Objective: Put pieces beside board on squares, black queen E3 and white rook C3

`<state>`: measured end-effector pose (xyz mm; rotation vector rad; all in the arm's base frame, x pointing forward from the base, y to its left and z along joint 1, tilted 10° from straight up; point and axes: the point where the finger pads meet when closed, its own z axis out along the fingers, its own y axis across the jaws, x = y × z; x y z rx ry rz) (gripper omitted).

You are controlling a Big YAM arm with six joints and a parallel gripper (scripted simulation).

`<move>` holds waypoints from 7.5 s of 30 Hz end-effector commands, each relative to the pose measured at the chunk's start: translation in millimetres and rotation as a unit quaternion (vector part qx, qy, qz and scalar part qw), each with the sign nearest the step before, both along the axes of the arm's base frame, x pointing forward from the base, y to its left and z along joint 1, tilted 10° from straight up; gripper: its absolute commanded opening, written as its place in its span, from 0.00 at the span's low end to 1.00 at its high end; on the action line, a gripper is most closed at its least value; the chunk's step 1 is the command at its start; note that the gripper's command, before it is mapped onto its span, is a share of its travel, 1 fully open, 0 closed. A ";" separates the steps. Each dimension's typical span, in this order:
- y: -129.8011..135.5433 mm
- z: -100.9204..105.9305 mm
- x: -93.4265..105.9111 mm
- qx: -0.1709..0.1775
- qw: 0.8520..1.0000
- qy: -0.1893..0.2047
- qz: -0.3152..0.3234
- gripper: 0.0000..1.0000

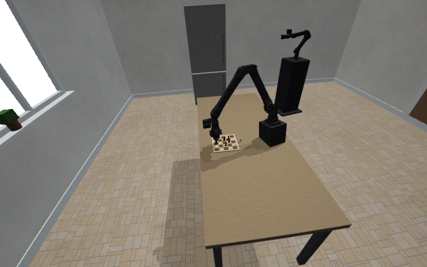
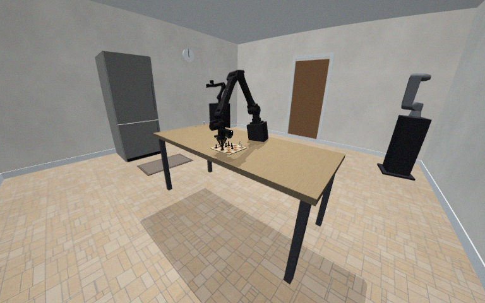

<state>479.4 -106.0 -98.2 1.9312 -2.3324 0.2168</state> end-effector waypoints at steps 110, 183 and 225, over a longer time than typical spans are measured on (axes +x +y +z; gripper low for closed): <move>19.2 111.7 26.3 -0.003 0.999 -0.039 0.005 0.40; 44.0 80.0 -101.8 0.002 0.997 -0.037 -0.067 1.00; 56.2 56.7 -195.1 0.003 0.990 -0.045 -0.130 0.36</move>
